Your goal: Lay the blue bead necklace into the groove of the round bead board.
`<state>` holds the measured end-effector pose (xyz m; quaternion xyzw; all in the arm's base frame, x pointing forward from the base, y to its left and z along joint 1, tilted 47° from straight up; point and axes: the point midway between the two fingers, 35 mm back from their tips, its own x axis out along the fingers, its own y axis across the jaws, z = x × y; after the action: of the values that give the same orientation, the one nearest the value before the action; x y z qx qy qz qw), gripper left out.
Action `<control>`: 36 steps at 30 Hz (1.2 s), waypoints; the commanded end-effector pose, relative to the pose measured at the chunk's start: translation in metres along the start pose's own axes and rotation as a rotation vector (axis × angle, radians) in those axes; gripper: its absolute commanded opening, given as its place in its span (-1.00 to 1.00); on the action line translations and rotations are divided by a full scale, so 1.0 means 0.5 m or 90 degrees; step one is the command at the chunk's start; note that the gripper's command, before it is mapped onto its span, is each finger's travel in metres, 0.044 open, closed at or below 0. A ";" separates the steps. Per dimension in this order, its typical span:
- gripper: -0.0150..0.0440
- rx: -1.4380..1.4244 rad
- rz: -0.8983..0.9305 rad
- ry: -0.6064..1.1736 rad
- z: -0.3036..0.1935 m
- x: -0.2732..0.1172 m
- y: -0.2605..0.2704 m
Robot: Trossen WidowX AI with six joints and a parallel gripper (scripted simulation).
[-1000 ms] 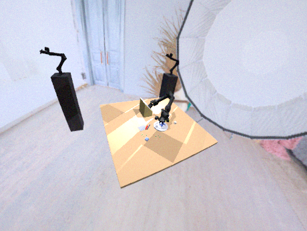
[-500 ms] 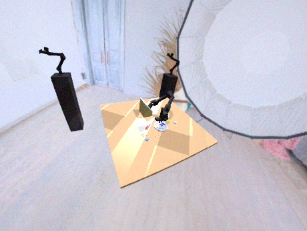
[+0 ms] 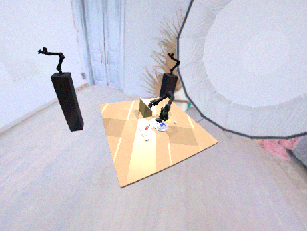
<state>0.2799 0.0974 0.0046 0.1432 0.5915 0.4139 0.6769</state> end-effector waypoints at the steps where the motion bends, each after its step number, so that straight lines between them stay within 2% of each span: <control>1: -0.08 0.000 -0.001 -0.003 0.002 -0.003 -0.002; 25: -0.08 0.002 0.001 0.001 -0.003 0.061 -0.001; 30: -0.49 -0.002 -0.002 0.001 -0.001 0.056 -0.001; 36: -0.49 -0.002 -0.002 0.001 -0.001 0.056 -0.001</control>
<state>0.2783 0.1172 -0.0152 0.1414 0.5919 0.4134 0.6773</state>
